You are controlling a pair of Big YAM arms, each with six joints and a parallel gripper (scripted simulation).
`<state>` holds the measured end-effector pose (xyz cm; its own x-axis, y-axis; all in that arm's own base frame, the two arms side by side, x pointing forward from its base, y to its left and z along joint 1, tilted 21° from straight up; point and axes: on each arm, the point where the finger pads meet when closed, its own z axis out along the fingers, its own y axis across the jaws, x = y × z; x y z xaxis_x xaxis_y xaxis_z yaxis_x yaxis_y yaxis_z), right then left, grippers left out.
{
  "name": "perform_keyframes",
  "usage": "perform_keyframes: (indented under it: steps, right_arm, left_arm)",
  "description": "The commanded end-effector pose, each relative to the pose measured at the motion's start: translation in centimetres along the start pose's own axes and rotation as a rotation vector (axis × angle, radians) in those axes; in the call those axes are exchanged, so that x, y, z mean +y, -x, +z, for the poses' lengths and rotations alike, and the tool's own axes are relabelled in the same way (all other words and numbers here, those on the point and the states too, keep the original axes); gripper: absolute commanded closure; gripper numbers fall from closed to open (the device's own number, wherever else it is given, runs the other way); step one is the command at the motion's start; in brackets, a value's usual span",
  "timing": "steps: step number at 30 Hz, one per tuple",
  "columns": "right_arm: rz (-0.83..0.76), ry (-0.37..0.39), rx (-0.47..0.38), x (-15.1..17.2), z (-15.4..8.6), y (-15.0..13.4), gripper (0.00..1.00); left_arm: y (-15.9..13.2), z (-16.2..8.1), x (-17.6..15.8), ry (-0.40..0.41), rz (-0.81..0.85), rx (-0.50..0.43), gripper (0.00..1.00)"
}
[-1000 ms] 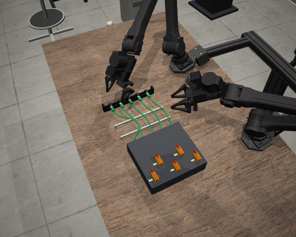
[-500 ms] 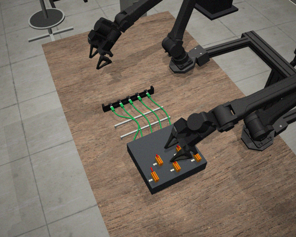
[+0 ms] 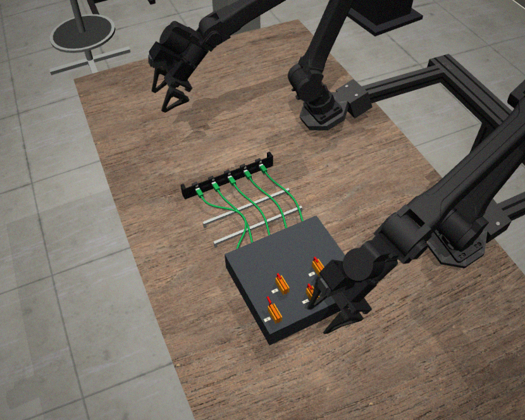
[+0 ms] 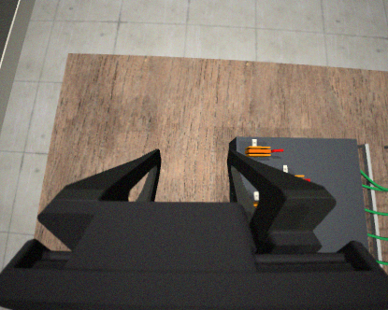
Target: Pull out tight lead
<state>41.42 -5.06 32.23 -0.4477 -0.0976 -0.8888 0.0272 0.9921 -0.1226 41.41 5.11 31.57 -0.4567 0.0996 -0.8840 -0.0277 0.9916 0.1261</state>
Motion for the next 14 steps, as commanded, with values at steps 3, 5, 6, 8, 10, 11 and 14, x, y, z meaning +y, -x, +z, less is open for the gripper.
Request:
perform_keyframes:
  steps: [3, 5, 6, 8, 10, 11, 14]
  right_arm:
    - [-0.015, 0.001, -0.046, -0.2, -0.3, 3.3, 0.0]
    - [-0.015, 0.001, -0.046, -0.2, -0.3, 3.3, 0.0]
    - [-0.015, 0.001, -0.046, -0.2, -0.3, 3.3, 0.0]
    - [-0.006, 0.001, -0.033, 0.0, -0.4, 2.1, 0.0]
    - [-0.006, 0.001, -0.033, 0.0, -0.4, 2.1, 0.0]
    - [-0.006, 0.001, -0.033, 0.0, -0.4, 2.1, 0.0]
    - [-0.006, 0.001, -0.033, 0.0, -0.4, 2.1, 0.0]
  left_arm:
    - [3.7, -0.7, 0.2, -0.004, 0.001, -0.049, 0.36]
    - [3.8, -0.7, 0.2, -0.004, 0.001, -0.051, 0.36]
    - [3.8, -0.7, 0.2, -0.004, 0.001, -0.051, 0.36]
    - [3.8, -0.7, 0.2, -0.004, 0.001, -0.051, 0.36]
    - [3.8, -0.7, 0.2, -0.004, 0.001, -0.051, 0.36]
    - [3.8, -0.7, 0.2, -0.004, 0.001, -0.051, 0.36]
    - [3.8, -0.7, 0.2, -0.004, 0.001, -0.051, 0.36]
